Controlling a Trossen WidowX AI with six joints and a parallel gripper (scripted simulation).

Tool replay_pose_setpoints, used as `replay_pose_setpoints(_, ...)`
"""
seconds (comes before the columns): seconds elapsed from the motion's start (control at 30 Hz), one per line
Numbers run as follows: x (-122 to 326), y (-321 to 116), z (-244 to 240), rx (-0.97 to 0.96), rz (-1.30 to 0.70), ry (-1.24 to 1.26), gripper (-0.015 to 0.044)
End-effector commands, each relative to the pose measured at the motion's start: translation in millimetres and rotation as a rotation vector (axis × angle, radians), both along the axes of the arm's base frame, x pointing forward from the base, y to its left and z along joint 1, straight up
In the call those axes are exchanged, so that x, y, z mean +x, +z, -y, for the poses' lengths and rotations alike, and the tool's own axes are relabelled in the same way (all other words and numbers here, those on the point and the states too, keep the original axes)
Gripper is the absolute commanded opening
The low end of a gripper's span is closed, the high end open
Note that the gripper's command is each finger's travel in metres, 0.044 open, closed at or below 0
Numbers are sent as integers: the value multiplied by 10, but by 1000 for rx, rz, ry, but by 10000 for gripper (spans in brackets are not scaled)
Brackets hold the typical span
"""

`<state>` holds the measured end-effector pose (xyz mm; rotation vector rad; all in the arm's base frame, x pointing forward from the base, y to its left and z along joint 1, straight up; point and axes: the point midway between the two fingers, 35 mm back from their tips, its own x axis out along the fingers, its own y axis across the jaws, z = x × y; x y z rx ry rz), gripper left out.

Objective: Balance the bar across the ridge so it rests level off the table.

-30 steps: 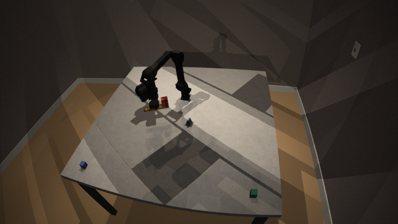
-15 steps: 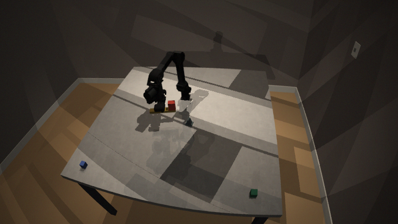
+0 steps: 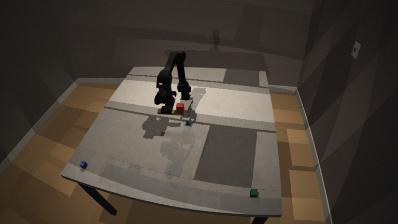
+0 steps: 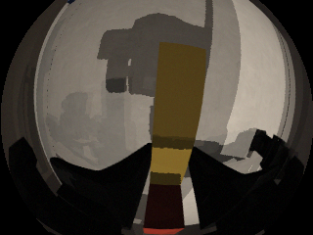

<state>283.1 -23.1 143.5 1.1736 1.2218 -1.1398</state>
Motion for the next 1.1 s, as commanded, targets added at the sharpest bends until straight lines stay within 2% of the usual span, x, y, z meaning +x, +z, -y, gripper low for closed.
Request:
replay_pose_setpoints(0.0, -1, 18, -136, -2, 4, -41, 0)
replay_pose_setpoints(0.57, -134, 23, -764, 9, 1, -212, 0)
replay_pose_setpoints(1.07, -139, -162, -796, 9, 1, -217, 0)
